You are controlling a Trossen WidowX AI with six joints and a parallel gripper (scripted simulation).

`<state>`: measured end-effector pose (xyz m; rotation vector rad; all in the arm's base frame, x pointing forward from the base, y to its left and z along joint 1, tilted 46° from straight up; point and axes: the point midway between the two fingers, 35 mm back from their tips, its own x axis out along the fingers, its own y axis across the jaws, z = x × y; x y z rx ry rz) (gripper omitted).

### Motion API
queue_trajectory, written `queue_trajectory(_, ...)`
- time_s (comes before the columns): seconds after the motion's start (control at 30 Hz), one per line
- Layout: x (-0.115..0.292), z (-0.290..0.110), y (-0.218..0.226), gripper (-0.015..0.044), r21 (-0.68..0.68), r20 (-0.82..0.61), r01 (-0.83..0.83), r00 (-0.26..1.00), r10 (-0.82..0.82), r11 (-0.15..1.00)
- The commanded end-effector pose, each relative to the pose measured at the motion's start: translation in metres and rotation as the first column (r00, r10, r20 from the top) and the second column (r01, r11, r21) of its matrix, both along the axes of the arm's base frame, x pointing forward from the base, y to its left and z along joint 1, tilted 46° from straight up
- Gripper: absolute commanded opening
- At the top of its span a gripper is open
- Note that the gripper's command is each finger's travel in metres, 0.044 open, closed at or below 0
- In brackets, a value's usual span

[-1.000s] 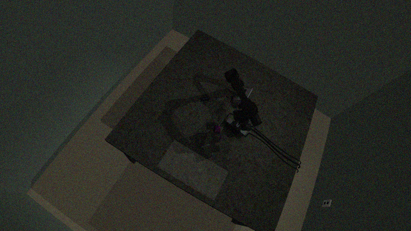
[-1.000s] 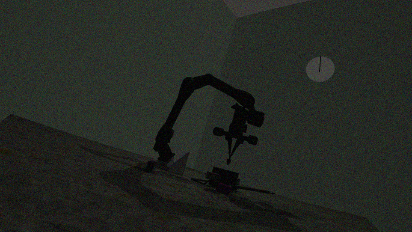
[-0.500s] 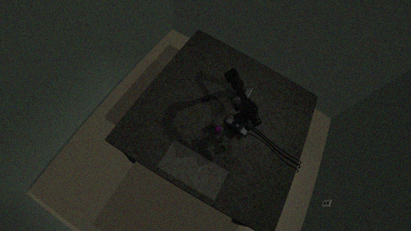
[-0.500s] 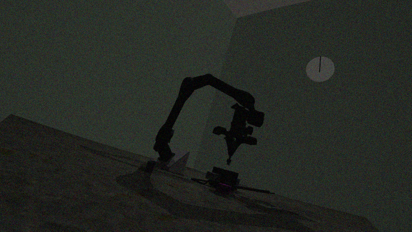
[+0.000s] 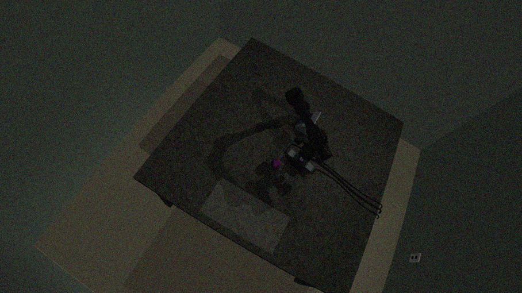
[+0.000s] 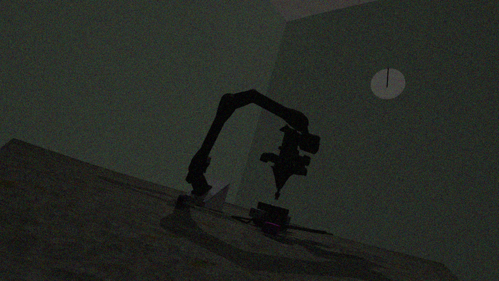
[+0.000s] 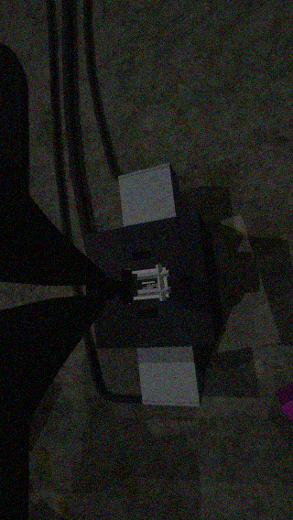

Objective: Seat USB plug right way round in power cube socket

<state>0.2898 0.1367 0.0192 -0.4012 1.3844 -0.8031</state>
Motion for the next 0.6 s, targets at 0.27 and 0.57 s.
queue_trajectory(0.27, 0.0001, -0.0002, -0.0001, 0.0, 0.028, -0.207, -0.208, 0.956, 0.209, 0.978)
queue_trajectory(0.57, 0.0001, -0.0002, -0.0001, 0.0, 0.079, -0.358, -0.359, 0.861, 0.363, 0.93)
